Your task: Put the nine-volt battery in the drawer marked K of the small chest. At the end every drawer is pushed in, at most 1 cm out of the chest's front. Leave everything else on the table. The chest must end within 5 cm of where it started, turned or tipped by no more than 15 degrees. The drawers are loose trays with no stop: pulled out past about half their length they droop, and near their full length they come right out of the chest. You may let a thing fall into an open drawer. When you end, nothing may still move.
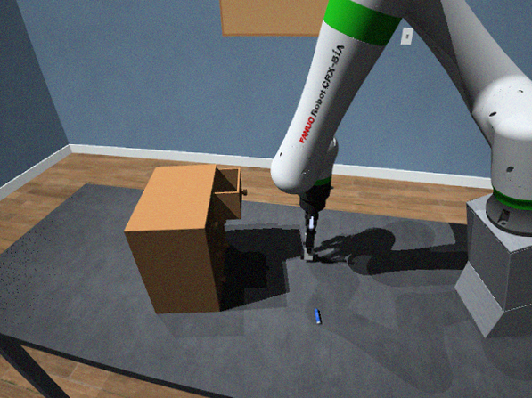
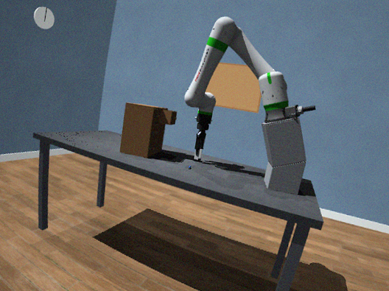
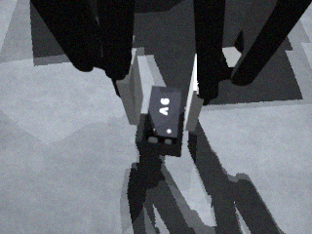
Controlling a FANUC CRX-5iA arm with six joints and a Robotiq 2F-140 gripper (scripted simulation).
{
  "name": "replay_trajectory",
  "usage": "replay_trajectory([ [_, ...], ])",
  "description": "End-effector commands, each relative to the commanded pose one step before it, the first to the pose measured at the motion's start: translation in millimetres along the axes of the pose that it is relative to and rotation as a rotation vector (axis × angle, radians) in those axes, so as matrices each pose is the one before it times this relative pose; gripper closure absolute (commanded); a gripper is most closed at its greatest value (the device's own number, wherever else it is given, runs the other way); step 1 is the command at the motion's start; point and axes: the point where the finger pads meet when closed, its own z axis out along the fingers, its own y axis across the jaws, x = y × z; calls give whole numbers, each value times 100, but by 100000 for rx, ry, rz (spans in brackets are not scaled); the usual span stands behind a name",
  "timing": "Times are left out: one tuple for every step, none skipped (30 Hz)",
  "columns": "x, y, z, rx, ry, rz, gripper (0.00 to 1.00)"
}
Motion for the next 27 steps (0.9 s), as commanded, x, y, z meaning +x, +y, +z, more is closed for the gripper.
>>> replay_trajectory([
  [-22,-15,551,2,-34,-8,74],
  [0,0,0,0,0,0,74],
  [1,0,219,1,0,0,74],
  [-1,0,185,-1,0,0,74],
  [0,0,145,0,0,0,74],
  [0,0,101,0,0,0,74],
  [0,0,59,0,0,0,74],
  [0,0,25,0,0,0,74],
  [0,0,4,0,0,0,74],
  [0,0,0,0,0,0,74],
  [0,0,0,0,0,0,74],
  [0,0,0,0,0,0,74],
  [0,0,0,0,0,0,74],
  [0,0,0,0,0,0,74],
  [0,0,0,0,0,0,74],
  [0,0,0,0,0,0,74],
  [0,0,0,0,0,0,74],
  [0,0,0,0,0,0,74],
  [0,0,0,0,0,0,74],
  [0,0,0,0,0,0,74],
  [0,0,0,0,0,0,74],
  [0,0,0,0,0,0,74],
  [0,0,0,0,0,0,74],
  [0,0,0,0,0,0,74],
  [0,0,0,0,0,0,74],
  [0,0,0,0,0,0,74],
  [0,0,0,0,0,0,74],
])
